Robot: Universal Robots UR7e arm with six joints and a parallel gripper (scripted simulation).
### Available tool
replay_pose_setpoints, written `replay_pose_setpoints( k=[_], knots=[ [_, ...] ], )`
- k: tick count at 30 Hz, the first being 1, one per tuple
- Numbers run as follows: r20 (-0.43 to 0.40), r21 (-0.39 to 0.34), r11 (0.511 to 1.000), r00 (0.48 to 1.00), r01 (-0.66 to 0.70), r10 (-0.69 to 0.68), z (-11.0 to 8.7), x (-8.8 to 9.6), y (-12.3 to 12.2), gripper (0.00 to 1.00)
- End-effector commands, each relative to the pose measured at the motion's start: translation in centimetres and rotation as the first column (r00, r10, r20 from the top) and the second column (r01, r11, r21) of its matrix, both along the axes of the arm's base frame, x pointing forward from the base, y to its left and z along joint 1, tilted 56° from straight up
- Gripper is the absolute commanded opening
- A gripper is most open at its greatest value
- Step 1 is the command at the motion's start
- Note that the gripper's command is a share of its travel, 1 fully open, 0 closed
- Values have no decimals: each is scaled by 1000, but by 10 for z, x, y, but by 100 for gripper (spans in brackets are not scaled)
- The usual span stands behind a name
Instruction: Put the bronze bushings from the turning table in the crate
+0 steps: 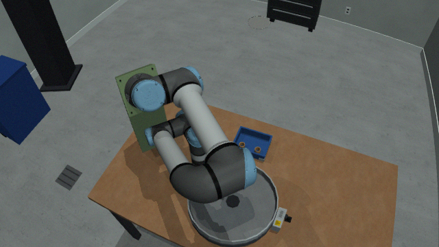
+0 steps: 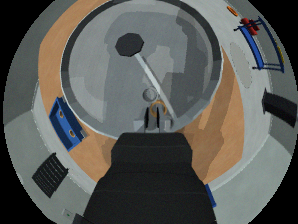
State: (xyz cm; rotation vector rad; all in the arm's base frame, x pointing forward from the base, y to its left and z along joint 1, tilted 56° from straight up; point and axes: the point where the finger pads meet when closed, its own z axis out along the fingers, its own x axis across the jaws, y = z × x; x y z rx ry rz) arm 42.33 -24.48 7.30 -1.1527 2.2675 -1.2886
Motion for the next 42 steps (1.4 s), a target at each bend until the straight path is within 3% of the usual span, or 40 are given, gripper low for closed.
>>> replay_pose_setpoints(
  k=[1, 42],
  knots=[
    [1, -1, 1000, 1000, 0, 0, -1, 2, -1, 40],
    [1, -1, 1000, 1000, -1, 1, -13, 14, -14, 40]
  ],
)
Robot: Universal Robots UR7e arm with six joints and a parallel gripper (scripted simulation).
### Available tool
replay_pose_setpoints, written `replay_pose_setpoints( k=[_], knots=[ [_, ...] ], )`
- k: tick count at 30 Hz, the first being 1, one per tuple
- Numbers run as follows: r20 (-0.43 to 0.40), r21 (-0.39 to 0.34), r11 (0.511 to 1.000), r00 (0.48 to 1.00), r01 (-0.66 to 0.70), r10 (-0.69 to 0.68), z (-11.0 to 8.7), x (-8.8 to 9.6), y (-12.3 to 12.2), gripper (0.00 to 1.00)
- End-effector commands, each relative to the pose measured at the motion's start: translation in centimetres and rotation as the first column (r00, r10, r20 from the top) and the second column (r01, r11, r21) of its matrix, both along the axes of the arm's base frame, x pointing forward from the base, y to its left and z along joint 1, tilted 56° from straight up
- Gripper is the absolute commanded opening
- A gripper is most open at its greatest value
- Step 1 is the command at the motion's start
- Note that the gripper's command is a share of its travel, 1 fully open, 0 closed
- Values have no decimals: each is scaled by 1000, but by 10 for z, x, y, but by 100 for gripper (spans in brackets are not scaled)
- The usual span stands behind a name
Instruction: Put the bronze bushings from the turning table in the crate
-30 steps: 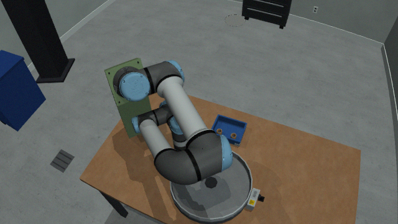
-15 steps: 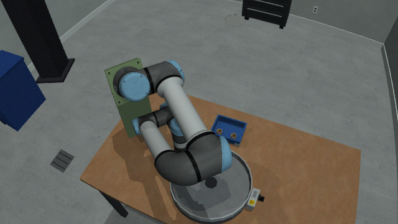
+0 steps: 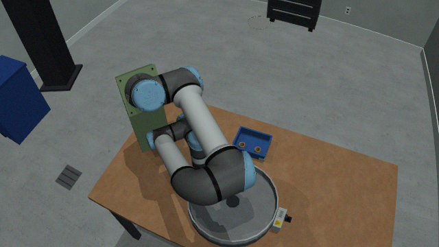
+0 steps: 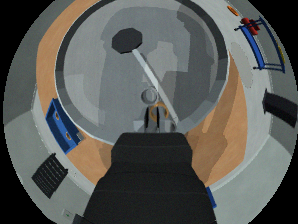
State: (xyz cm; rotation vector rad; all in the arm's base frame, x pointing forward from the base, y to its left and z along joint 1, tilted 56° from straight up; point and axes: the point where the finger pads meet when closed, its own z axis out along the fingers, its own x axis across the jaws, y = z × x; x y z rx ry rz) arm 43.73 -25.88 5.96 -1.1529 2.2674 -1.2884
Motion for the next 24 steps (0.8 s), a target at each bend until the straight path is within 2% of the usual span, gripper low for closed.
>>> replay_pose_setpoints(
  k=[1, 24],
  knots=[
    [1, -1, 1000, 1000, 0, 0, 0, 1, -1, 40],
    [1, -1, 1000, 1000, 0, 0, -7, 8, -8, 40]
  ],
)
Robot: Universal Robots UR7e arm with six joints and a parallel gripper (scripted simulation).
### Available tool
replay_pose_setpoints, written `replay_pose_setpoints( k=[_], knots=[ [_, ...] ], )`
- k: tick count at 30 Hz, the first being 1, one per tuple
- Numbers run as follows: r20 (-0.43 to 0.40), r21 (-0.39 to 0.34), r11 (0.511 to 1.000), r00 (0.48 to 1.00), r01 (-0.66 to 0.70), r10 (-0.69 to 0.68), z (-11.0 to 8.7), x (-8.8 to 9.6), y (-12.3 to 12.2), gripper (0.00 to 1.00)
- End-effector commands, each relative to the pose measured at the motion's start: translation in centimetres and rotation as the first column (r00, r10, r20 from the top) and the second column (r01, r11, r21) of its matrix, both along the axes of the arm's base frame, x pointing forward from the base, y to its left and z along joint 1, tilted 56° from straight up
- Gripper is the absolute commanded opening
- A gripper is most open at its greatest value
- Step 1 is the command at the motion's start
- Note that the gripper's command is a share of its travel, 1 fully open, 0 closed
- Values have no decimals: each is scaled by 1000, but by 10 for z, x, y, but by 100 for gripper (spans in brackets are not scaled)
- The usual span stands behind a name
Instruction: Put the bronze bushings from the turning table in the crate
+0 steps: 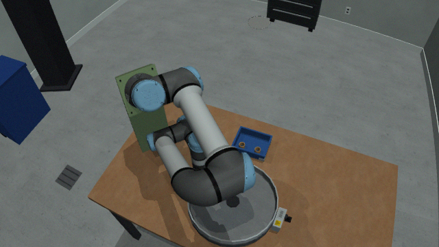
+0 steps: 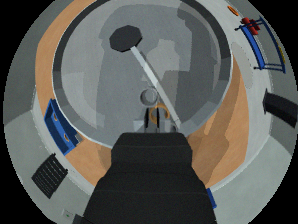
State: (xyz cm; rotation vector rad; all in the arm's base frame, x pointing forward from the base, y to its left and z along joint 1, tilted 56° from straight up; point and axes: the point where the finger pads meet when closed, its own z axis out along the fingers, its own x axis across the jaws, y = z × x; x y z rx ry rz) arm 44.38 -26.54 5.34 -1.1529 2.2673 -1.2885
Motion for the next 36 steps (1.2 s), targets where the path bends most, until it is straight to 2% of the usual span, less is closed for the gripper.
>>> replay_pose_setpoints(
  k=[1, 27, 28, 36],
  knots=[
    [1, -1, 1000, 1000, 0, 0, -1, 2, -1, 40],
    [1, -1, 1000, 1000, 0, 0, -5, 6, -5, 40],
    [1, -1, 1000, 1000, 0, 0, -5, 5, -5, 0],
    [1, -1, 1000, 1000, 0, 0, -5, 5, -5, 0]
  ],
)
